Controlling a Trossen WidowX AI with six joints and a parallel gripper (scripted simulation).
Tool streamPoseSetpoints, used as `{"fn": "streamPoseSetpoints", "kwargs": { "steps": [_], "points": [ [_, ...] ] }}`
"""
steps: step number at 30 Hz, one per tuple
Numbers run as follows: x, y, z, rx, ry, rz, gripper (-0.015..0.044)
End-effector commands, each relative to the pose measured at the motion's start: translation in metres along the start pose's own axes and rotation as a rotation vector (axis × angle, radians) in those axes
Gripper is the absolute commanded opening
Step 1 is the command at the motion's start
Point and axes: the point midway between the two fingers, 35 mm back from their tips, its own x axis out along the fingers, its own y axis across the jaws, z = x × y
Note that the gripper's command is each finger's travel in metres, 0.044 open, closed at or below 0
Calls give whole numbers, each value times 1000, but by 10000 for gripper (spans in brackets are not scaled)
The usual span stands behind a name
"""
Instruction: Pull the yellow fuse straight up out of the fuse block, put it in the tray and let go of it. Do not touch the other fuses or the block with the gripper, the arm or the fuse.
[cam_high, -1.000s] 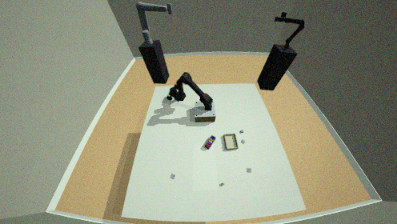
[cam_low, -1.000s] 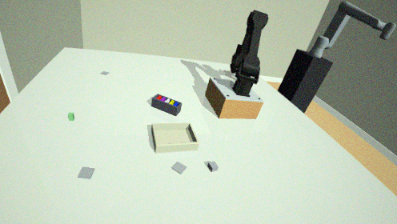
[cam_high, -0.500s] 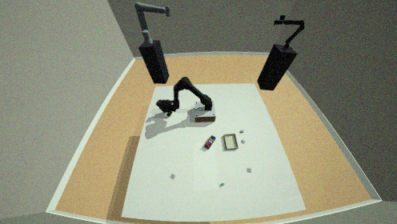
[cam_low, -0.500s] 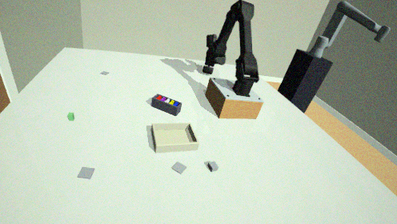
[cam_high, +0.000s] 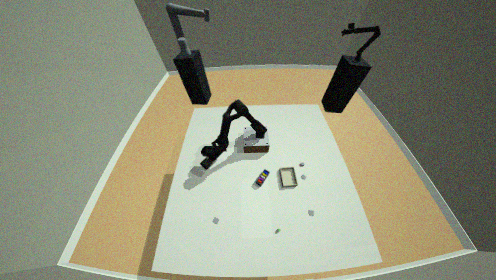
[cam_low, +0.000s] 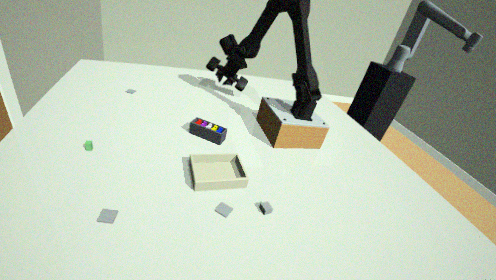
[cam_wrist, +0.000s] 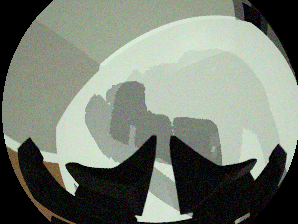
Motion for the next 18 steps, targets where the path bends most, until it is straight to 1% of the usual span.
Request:
{"fn": "streamPoseSetpoints", "kwargs": {
  "steps": [1, 9, 14, 18],
  "points": [
    [-28, 30, -58, -401, 148, 50, 67],
    [-98, 53, -157, -1151, 361, 206, 67],
    [-147, 50, -207, -1594, 458, 338, 67],
    [-186, 37, -243, -1948, 527, 447, 67]
  ]
}}
